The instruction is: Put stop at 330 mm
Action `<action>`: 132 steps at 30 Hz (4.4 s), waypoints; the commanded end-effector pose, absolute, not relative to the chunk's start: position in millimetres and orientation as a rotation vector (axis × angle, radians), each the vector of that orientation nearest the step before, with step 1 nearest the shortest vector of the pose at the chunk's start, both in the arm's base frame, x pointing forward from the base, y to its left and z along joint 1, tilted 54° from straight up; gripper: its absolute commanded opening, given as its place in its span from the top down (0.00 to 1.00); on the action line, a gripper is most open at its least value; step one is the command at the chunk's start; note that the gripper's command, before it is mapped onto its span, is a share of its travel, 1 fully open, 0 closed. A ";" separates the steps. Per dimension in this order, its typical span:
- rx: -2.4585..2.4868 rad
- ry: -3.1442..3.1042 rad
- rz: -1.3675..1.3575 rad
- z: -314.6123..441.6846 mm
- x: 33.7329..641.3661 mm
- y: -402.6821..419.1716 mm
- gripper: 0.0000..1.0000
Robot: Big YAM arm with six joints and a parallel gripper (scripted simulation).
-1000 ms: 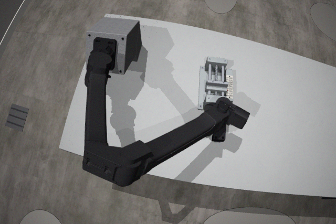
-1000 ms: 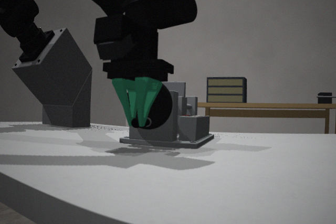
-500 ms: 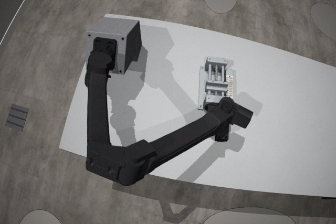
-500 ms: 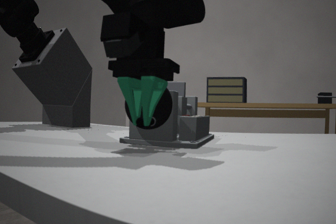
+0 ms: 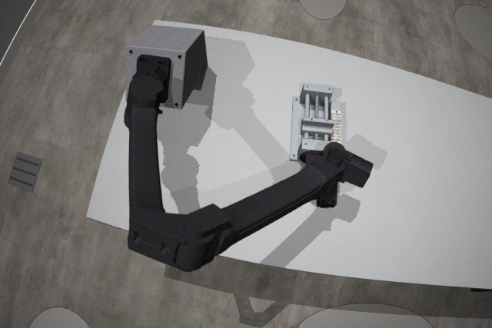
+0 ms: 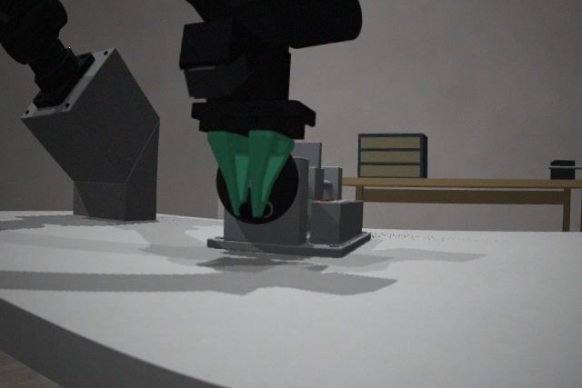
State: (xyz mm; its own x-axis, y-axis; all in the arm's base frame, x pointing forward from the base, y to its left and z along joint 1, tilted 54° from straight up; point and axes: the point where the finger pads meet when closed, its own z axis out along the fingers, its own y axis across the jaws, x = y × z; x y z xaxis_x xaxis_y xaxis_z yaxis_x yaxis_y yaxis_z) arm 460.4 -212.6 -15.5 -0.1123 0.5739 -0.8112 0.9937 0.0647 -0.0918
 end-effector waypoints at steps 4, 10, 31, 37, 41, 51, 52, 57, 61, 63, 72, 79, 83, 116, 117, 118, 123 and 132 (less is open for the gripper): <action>1.536 1.761 -0.844 -15.9 492.3 -192.6 0.94; 1.539 1.765 -0.851 -14.2 495.4 -188.3 0.94; 1.539 1.764 -0.849 -5.5 503.6 -175.1 0.94; 1.542 1.749 -0.833 -0.2 507.3 -171.7 0.94; 1.542 1.750 -0.834 6.6 506.2 -170.4 0.94; 1.544 1.738 -0.819 21.1 506.0 -161.9 0.94; 1.544 1.738 -0.819 21.4 505.9 -161.5 0.94; 1.544 1.738 -0.819 22.2 505.2 -160.6 0.94; 1.543 1.750 -0.833 21.4 494.0 -155.6 0.94; 1.543 1.750 -0.833 21.4 494.0 -155.6 0.94; 1.543 1.751 -0.834 26.6 487.0 -148.7 0.94; 1.542 1.759 -0.846 26.7 472.3 -145.6 0.94; 1.542 1.759 -0.846 29.5 464.6 -143.3 0.94; 1.566 1.735 -0.864 27.2 429.8 -171.3 0.94; 1.567 1.733 -0.862 26.9 428.9 -171.8 0.94; 1.567 1.733 -0.862 26.6 427.8 -172.3 0.94; 1.566 1.739 -0.868 26.0 424.7 -171.2 0.94; 1.564 1.746 -0.877 23.5 418.9 -176.7 0.94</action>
